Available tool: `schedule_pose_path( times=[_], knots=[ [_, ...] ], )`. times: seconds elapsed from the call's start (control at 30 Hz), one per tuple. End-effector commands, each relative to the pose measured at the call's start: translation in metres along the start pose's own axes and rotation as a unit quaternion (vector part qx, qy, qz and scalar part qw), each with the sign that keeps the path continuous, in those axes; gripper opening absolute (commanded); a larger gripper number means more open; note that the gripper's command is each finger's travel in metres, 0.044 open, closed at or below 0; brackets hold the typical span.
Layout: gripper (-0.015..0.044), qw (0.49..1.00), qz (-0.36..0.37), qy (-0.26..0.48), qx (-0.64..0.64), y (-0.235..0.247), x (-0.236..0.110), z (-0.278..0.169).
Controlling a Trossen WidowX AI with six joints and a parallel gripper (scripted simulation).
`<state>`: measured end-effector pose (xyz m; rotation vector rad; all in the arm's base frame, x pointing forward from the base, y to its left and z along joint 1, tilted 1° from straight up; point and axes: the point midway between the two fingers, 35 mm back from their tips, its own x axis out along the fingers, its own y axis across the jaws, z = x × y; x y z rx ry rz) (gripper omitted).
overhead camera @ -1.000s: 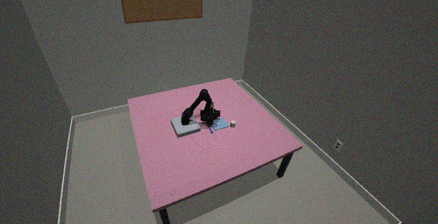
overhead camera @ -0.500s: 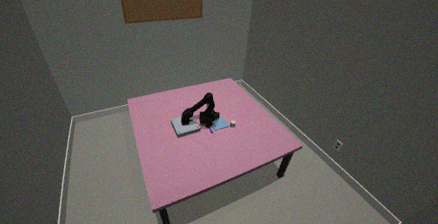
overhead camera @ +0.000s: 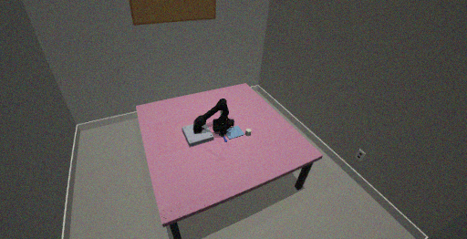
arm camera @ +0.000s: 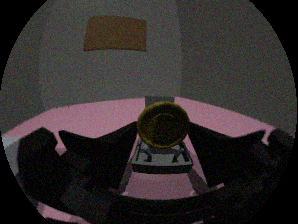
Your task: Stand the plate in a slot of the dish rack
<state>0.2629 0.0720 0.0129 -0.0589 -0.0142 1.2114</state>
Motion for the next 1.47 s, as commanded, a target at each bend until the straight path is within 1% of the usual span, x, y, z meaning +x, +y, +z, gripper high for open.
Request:
schedule_pose_path(
  times=[0.0, 0.3, 0.33, 0.53, 1.0, 1.17, 1.43],
  knots=[
    [0.0157, 1.0, 0.0, 0.0, 0.0, 0.0, 0.0, 0.0],
    [0.0394, 1.0, 0.0, 0.0, 0.0, 0.0, 0.0, 0.0],
    [0.04, 1.0, 0.0, 0.0, 0.0, 0.0, 0.0, 0.0],
    [0.04, 1.0, 0.0, 0.0, 0.001, -0.002, 0.0, 0.005],
    [0.04, 1.0, -0.002, -0.002, 0.008, -0.015, 0.0, 0.109],
    [0.04, 1.0, -0.008, 0.001, 0.015, -0.019, 0.001, 0.114],
    [0.04, 0.991, -0.081, 0.043, 0.094, -0.062, 0.005, 0.118]
  ],
)
